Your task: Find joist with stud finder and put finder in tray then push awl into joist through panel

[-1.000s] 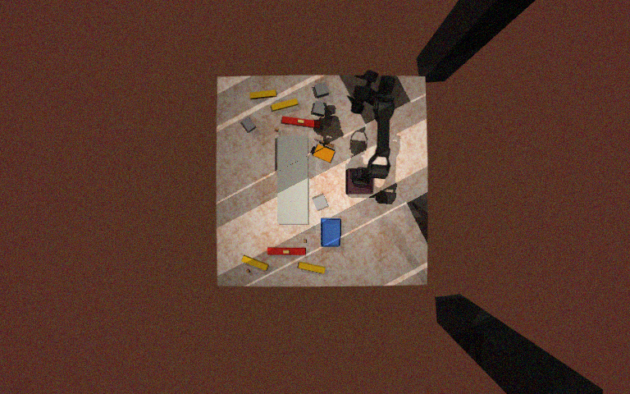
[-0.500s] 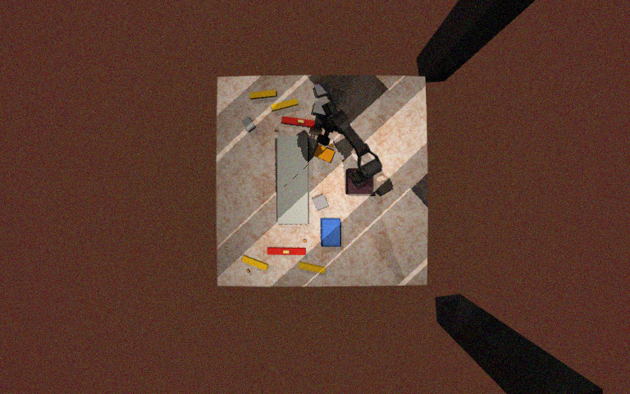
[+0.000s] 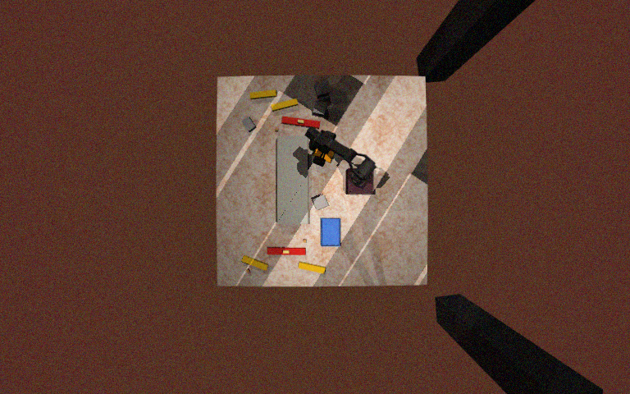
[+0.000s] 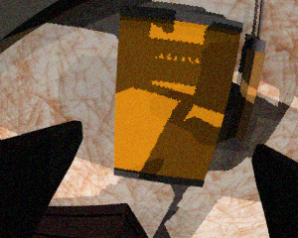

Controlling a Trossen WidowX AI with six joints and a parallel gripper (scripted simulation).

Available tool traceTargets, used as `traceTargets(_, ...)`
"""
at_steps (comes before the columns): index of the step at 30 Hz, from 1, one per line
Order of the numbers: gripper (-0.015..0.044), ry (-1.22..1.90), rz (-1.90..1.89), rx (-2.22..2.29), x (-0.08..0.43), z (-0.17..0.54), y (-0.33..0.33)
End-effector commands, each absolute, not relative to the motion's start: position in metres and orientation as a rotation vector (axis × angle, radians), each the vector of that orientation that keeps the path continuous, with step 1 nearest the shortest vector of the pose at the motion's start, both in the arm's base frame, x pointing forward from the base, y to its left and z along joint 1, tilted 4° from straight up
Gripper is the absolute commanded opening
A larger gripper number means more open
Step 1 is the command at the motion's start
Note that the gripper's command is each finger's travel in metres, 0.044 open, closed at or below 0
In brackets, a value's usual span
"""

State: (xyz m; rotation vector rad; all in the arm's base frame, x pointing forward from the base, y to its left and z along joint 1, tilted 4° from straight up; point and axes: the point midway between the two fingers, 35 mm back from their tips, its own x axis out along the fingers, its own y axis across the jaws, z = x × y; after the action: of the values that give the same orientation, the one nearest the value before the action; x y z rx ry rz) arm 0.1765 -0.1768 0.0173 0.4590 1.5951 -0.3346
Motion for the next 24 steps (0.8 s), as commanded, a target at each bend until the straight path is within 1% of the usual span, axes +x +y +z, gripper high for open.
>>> traceTargets(1, 0.044, 1.611, -0.34, 0.465, 0.175, 0.015, -0.174)
traceTargets(24, 0.044, 1.611, -0.34, 0.465, 0.179, -0.014, -0.174)
